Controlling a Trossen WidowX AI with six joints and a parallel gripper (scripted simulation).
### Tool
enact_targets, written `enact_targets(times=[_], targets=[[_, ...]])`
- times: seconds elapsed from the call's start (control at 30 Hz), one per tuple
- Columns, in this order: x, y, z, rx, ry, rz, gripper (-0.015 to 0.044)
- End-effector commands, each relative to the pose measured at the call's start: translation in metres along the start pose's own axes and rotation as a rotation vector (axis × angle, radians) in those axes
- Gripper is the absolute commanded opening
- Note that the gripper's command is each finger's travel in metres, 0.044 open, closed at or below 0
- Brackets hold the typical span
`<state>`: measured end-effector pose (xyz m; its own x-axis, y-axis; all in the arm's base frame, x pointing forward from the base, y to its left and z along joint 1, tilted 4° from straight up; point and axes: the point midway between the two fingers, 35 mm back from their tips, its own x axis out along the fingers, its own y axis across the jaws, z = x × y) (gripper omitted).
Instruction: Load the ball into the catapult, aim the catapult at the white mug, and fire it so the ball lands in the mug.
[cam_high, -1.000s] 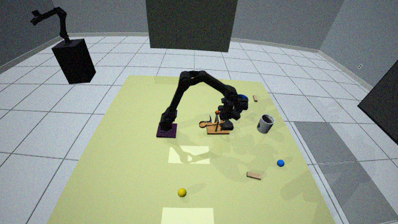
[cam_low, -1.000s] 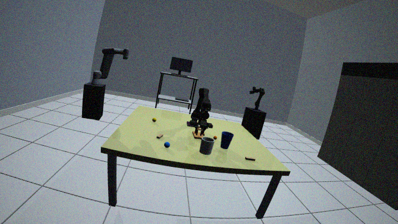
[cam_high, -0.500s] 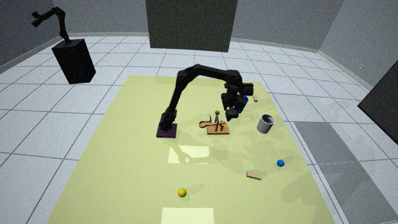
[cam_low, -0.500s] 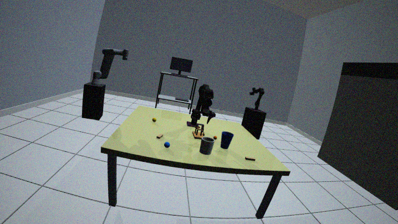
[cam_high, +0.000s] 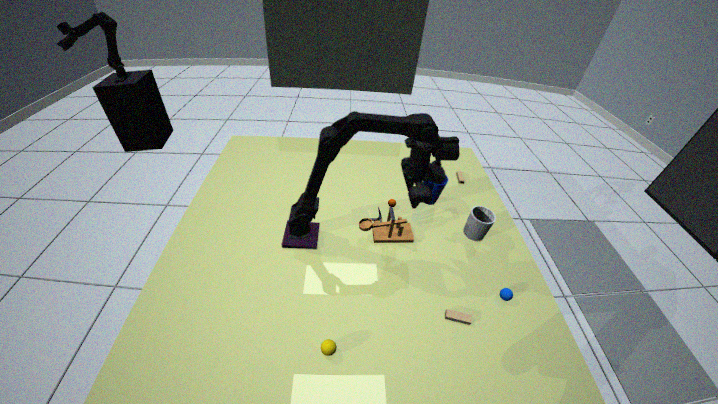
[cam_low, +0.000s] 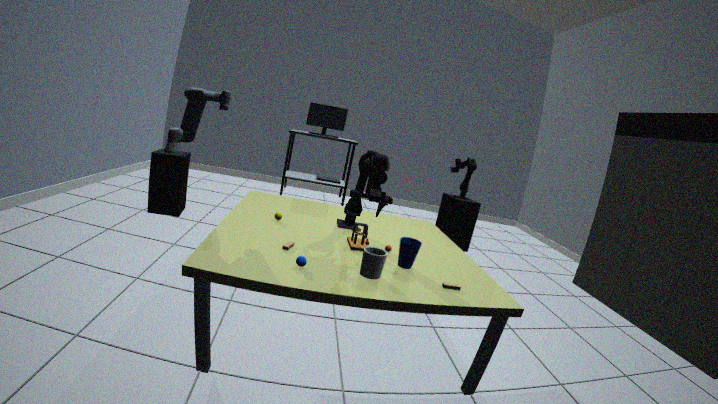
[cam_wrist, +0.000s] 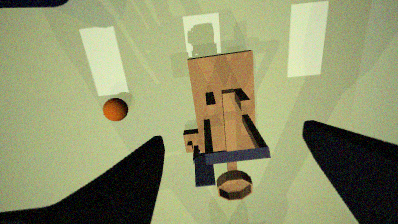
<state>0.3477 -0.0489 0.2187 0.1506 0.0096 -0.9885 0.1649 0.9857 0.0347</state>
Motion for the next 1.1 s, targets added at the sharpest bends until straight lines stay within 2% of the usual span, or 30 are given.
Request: enact_targets(times=[0.0,0.17,0.23,0.53,0.63,1.07], targets=[[0.039,0.046,-0.001,-0.006,0.043,0.006,0.0309],[0.086,0.122,-0.016,0.012,0.044,0.012,0.0300],[0.093,0.136,-0.023,0.015,0.044,0.014,0.0300],[0.095,0.138,-0.026,0.015,0.044,0.014,0.0300],[0.108,0.138,-0.027,0.015,0.044,0.014,0.0300],[0.124,0.138,-0.027,0.015,0.044,0.014,0.0300]])
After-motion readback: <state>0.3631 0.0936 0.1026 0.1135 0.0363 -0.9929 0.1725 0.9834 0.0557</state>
